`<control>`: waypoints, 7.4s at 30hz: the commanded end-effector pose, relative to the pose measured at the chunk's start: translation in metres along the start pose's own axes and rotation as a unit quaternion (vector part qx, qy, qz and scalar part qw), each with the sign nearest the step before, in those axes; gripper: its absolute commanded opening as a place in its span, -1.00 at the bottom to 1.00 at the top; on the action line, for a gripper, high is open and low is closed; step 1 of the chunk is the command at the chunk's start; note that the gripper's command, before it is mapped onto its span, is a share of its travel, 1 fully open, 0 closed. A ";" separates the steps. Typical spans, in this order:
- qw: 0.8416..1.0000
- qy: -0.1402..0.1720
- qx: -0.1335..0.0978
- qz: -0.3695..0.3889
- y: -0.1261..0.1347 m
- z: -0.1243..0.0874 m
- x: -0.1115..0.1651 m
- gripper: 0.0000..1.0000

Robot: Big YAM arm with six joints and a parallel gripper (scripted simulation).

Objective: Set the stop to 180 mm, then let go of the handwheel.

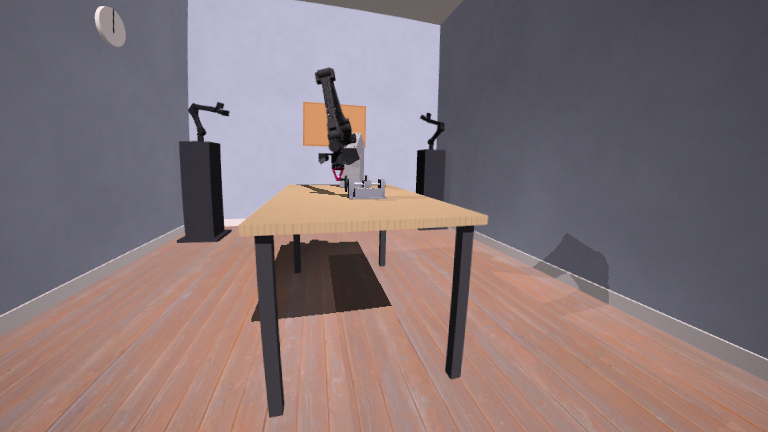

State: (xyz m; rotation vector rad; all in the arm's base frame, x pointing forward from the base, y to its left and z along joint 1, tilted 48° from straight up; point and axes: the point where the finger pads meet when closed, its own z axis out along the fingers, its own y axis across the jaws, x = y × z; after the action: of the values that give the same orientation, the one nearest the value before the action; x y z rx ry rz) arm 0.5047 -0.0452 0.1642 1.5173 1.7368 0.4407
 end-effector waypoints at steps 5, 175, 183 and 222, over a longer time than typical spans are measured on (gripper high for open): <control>1.000 -0.007 0.020 -0.002 -0.023 0.017 -0.005 -0.87; 1.000 -0.003 -0.008 0.005 0.102 0.000 -0.003 -0.87; 1.000 -0.004 -0.020 0.007 0.107 -0.008 -0.004 -0.87; 1.000 -0.004 0.000 -0.002 0.036 -0.031 -0.004 -0.87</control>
State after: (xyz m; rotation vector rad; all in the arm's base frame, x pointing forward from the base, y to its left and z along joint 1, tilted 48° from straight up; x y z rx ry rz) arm 0.5149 -0.0370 0.1884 1.5512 1.7559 0.3923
